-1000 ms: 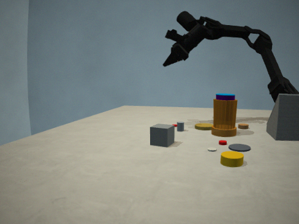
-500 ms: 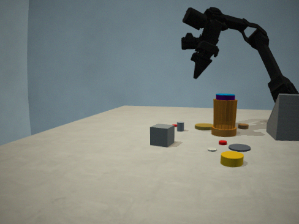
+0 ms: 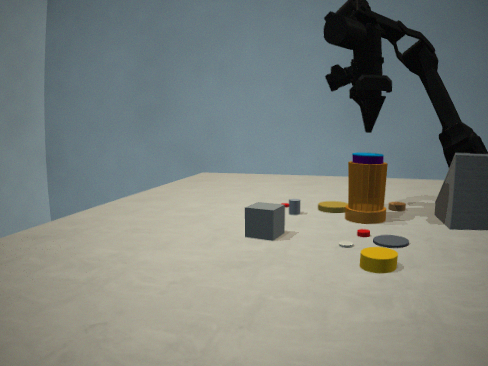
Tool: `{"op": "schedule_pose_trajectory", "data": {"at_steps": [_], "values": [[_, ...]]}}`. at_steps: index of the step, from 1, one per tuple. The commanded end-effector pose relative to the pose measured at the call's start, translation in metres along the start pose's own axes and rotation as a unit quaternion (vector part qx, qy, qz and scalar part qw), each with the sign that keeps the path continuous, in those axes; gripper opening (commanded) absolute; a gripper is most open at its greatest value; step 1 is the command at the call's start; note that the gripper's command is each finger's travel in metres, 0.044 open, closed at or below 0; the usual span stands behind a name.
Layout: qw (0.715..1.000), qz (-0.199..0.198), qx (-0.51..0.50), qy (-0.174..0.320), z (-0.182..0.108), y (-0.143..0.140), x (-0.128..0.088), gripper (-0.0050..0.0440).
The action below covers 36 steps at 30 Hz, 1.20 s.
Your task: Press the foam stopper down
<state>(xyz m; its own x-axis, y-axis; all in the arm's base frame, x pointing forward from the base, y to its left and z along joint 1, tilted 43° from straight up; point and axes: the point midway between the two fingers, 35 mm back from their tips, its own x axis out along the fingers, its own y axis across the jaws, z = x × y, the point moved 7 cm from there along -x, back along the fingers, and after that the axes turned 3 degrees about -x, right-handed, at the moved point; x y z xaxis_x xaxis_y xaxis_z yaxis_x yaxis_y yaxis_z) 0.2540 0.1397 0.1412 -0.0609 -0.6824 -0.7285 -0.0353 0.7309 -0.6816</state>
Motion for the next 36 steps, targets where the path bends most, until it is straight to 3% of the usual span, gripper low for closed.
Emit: {"op": "schedule_pose_trajectory", "data": {"at_steps": [1,6,14,36], "values": [[1.000,0.000,0.004,0.002,0.000,0.001,0.002,0.0000],[1.000,0.000,0.004,0.002,-0.001,0.000,0.026,0.0000],[1.000,0.000,0.004,0.002,0.000,0.001,0.035,0.0000],[1.000,0.000,0.004,0.002,0.000,0.001,0.042,0.0000]]}}
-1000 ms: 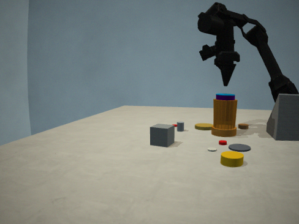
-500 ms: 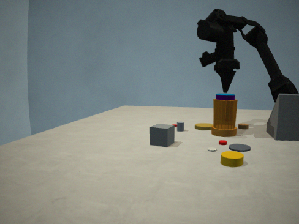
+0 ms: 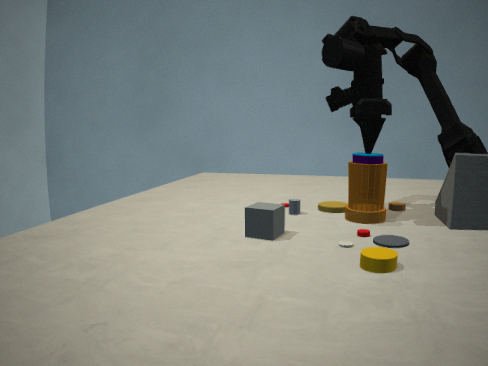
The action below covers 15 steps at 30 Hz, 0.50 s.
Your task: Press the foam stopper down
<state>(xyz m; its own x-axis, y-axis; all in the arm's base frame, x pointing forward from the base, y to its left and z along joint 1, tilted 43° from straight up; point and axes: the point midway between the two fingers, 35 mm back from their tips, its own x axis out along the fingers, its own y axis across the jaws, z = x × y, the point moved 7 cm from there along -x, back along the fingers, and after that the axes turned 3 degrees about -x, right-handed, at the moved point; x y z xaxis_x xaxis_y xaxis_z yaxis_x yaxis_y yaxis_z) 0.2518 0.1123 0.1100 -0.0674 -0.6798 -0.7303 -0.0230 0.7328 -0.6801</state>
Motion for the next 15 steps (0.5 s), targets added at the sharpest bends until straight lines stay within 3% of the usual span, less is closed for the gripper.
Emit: {"op": "schedule_pose_trajectory", "data": {"at_steps": [1,15], "values": [[1.000,-0.001,-0.002,-0.001,-0.0002,-0.0004,0.0005,0.0000],[1.000,-0.001,-0.002,-0.001,-0.0007,-0.0006,0.0016,0.0000]]}}
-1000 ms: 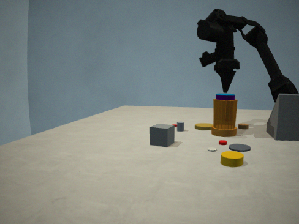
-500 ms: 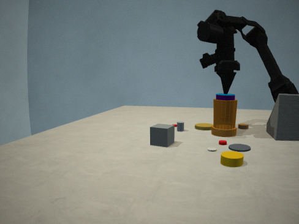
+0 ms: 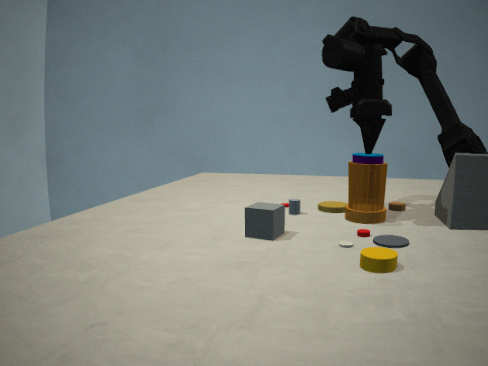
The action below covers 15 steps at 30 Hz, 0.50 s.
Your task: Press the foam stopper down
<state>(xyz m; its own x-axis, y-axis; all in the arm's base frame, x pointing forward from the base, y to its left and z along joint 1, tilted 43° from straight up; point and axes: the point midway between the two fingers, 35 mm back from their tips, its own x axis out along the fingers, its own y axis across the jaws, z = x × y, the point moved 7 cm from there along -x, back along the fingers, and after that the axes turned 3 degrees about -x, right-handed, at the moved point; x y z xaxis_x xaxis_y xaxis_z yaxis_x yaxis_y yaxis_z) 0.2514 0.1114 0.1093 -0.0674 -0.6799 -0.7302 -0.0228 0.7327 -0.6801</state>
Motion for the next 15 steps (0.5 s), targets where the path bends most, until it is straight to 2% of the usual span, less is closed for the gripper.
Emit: {"op": "schedule_pose_trajectory", "data": {"at_steps": [1,15], "values": [[1.000,-0.001,-0.002,-0.001,-0.0004,-0.0005,0.0006,0.0000],[1.000,-0.001,-0.002,-0.001,-0.0008,-0.0007,0.0018,0.0000]]}}
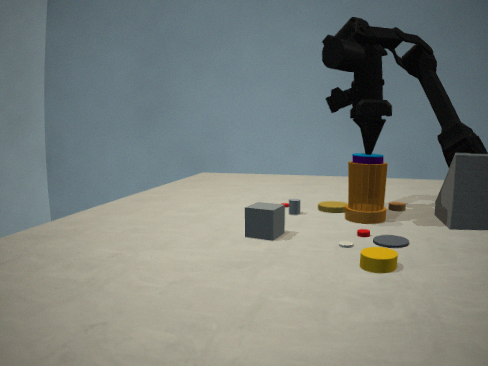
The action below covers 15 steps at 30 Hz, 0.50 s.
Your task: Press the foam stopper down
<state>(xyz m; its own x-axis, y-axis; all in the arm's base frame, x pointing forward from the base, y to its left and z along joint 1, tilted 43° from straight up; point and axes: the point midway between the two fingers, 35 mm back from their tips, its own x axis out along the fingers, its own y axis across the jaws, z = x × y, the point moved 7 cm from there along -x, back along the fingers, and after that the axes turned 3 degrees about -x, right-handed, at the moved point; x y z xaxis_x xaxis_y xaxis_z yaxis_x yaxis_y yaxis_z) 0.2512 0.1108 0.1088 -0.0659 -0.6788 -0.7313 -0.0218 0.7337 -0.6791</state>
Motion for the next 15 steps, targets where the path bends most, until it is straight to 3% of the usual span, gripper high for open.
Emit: {"op": "schedule_pose_trajectory", "data": {"at_steps": [1,15], "values": [[1.000,-0.002,-0.003,0.000,-0.0007,-0.0005,0.0010,0.0000],[1.000,-0.002,-0.003,0.000,-0.0010,-0.0007,0.0022,0.0000]]}}
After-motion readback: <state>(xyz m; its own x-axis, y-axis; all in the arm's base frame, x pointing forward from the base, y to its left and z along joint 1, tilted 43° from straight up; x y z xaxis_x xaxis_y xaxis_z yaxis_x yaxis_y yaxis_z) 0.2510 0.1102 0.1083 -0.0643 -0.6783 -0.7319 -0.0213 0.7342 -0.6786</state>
